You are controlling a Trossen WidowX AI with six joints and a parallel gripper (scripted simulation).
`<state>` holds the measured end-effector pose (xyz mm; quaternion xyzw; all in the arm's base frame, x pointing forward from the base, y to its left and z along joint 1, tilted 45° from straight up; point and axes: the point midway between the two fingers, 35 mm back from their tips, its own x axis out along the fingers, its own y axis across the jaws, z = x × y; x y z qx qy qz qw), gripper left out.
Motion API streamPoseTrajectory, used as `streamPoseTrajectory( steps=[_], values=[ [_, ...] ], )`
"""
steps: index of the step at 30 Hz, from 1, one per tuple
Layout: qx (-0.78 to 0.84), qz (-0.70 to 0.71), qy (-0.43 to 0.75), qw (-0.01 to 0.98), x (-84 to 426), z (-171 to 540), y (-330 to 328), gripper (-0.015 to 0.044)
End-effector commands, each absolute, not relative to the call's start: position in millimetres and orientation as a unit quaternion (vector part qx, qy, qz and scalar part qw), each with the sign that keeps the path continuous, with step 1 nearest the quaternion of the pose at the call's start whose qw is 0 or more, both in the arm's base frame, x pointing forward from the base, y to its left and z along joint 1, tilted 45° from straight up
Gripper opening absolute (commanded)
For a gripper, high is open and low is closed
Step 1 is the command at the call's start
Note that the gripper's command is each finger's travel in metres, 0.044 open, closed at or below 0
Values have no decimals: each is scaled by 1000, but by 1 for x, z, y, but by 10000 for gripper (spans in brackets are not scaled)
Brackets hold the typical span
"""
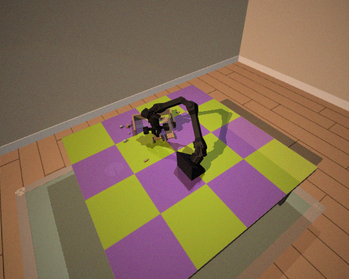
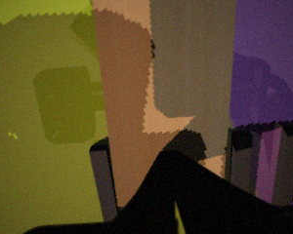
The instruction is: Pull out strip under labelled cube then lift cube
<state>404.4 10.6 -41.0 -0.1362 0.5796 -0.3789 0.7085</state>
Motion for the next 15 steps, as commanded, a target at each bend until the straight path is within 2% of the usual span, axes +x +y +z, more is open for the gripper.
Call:
streamPoseTrajectory(
  steps=[1, 15],
  values=[
    [-140, -379, 579, 709, 405, -41, 10, 0],
    [-140, -379, 578, 709, 405, -42, 9, 0]
  ],
)
